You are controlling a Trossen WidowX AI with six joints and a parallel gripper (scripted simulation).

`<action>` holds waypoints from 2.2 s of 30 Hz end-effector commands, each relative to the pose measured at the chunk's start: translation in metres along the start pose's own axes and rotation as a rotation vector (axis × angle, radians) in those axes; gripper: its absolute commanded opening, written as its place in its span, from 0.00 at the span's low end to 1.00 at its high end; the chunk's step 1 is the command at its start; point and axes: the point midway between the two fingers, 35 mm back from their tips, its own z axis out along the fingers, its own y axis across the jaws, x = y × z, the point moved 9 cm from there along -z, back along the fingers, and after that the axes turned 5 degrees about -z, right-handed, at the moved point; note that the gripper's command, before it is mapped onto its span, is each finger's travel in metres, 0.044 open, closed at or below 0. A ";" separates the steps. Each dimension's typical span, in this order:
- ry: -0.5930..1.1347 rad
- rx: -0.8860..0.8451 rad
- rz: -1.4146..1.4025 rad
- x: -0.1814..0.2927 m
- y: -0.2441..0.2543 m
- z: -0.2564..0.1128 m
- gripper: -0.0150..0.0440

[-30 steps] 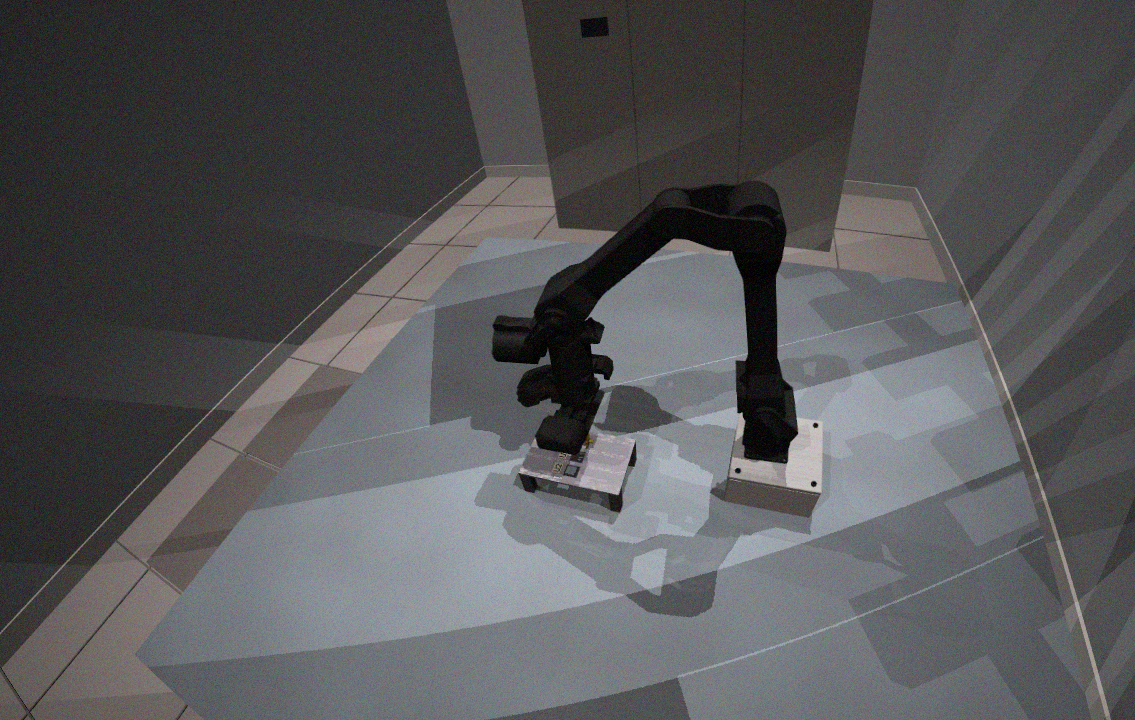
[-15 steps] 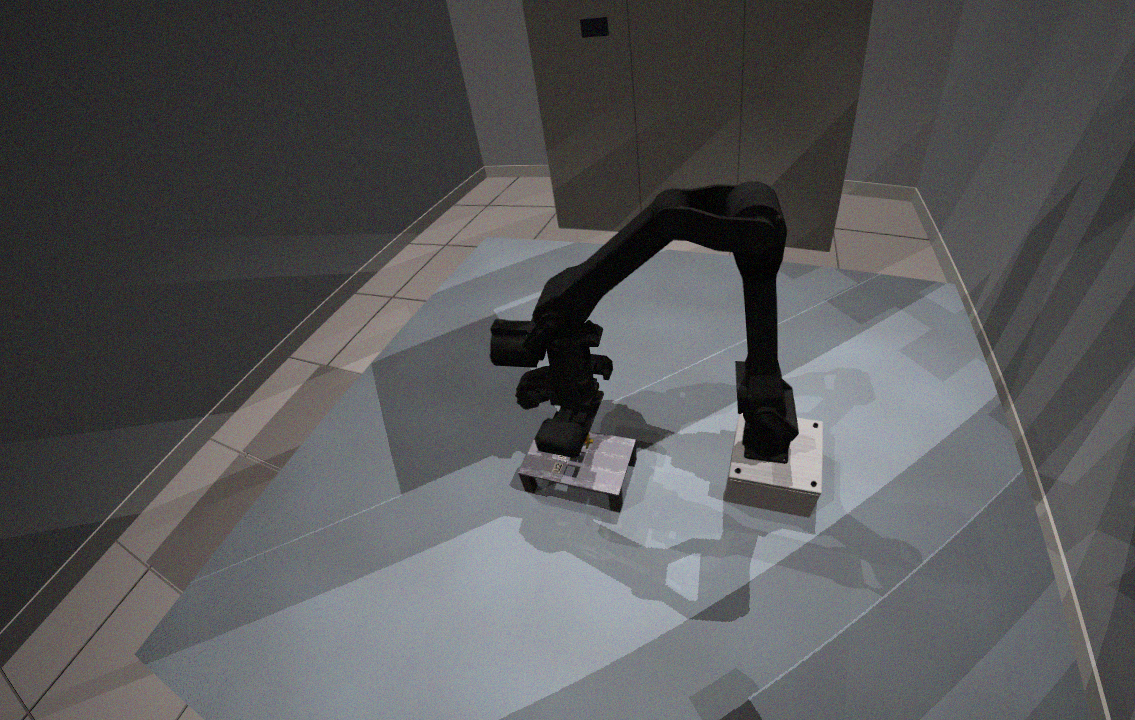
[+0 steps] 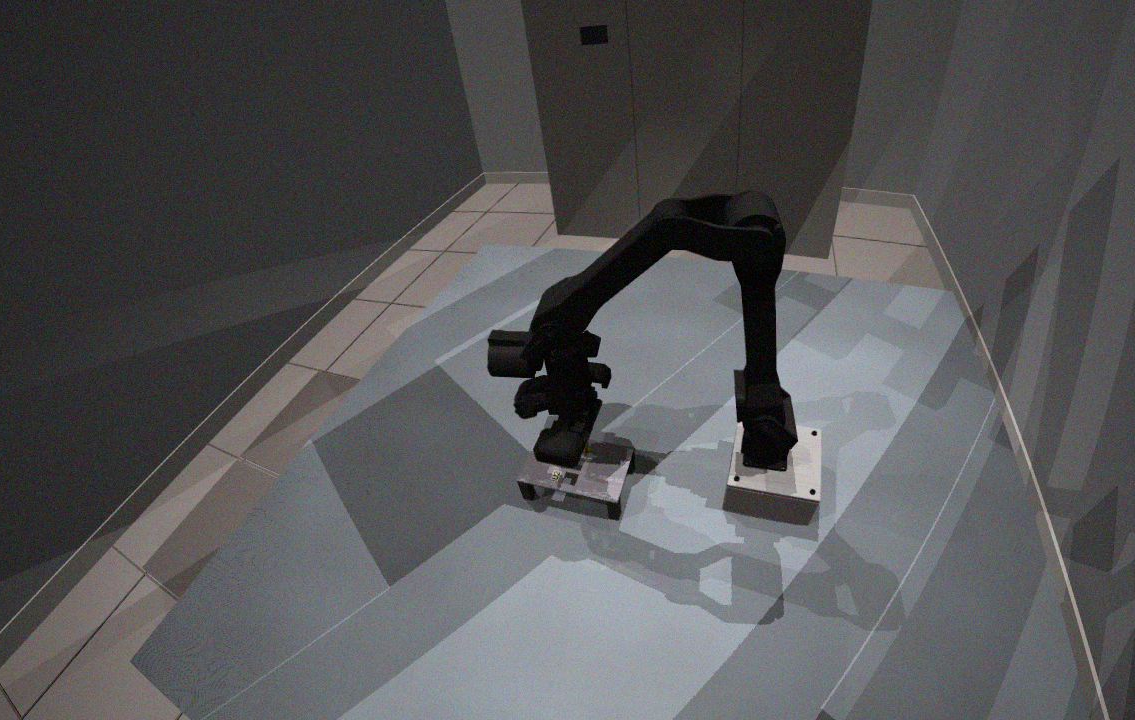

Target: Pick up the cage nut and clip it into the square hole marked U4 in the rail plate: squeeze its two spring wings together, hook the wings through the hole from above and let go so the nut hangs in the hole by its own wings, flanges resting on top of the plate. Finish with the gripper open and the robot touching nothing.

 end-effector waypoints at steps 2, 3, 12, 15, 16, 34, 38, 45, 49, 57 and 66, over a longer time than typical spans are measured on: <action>0.002 0.007 0.005 0.000 0.001 0.000 0.31; 0.002 0.007 0.005 0.000 0.001 0.000 0.31; 0.002 0.007 0.005 0.000 0.003 0.000 0.31; 0.002 0.007 0.005 0.000 0.003 0.000 0.31; 0.002 0.007 0.005 0.000 0.003 0.000 0.31; 0.002 0.003 0.000 0.000 0.004 0.000 0.62; 0.002 0.003 0.000 0.000 0.004 0.000 0.80; 0.002 0.003 0.000 0.000 0.004 0.000 1.00; -0.002 0.005 0.002 -0.001 0.005 -0.024 1.00; -0.007 0.008 0.005 0.001 0.005 -0.050 1.00; -0.007 0.008 0.005 0.001 0.005 -0.050 1.00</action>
